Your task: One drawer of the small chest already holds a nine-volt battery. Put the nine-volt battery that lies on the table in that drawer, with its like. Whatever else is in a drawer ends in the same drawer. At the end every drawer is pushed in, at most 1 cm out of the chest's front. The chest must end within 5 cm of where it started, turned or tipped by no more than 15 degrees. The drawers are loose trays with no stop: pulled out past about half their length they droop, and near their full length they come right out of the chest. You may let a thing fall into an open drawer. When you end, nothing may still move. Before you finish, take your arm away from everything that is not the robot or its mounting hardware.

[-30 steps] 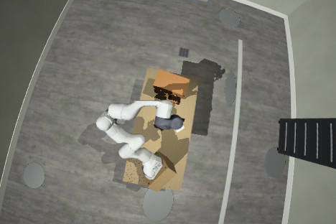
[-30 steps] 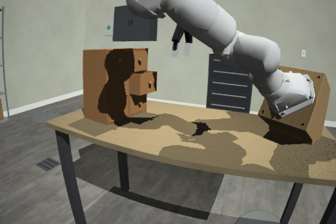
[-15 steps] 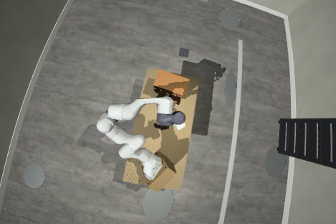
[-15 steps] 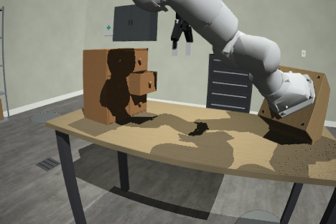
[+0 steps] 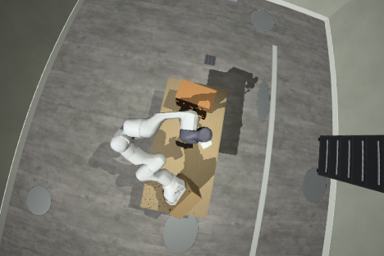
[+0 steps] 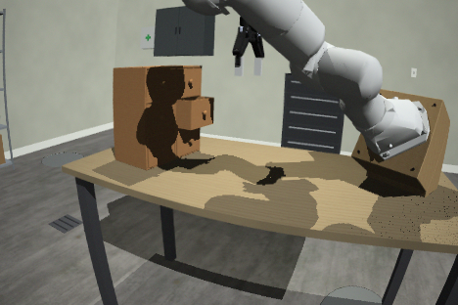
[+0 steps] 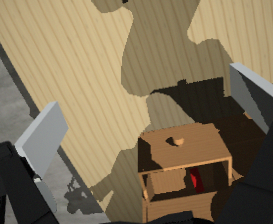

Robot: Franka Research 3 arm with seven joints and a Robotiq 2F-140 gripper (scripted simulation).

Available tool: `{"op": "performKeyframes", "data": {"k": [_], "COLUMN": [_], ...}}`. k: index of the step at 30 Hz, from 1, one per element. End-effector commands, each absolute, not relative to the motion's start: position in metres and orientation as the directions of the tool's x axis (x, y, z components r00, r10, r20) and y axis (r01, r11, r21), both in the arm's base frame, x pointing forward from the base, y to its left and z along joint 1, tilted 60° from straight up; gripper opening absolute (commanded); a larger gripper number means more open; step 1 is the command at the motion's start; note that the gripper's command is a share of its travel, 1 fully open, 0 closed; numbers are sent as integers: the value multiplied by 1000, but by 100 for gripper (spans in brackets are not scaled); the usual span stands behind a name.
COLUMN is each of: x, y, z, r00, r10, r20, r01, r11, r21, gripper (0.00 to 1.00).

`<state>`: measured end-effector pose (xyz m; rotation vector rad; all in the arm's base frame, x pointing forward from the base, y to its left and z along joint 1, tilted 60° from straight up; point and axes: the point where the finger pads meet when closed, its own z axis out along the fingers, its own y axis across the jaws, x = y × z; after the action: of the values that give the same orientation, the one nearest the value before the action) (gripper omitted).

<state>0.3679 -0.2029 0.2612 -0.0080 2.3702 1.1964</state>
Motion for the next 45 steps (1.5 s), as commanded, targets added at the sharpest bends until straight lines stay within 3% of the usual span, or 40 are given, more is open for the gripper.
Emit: {"op": "performKeyframes", "data": {"k": [1,26,45], "x": [368,364,290], "y": [-203,-201,-163], "z": [260,260,245], "r00": [-888,-886,-888], "r10": [211,210,211], "r20": [-407,-413,-408], "r01": [-202,-208,-203], "r11": [617,616,617], "r21": [761,760,761], "gripper": [100,100,100]}}
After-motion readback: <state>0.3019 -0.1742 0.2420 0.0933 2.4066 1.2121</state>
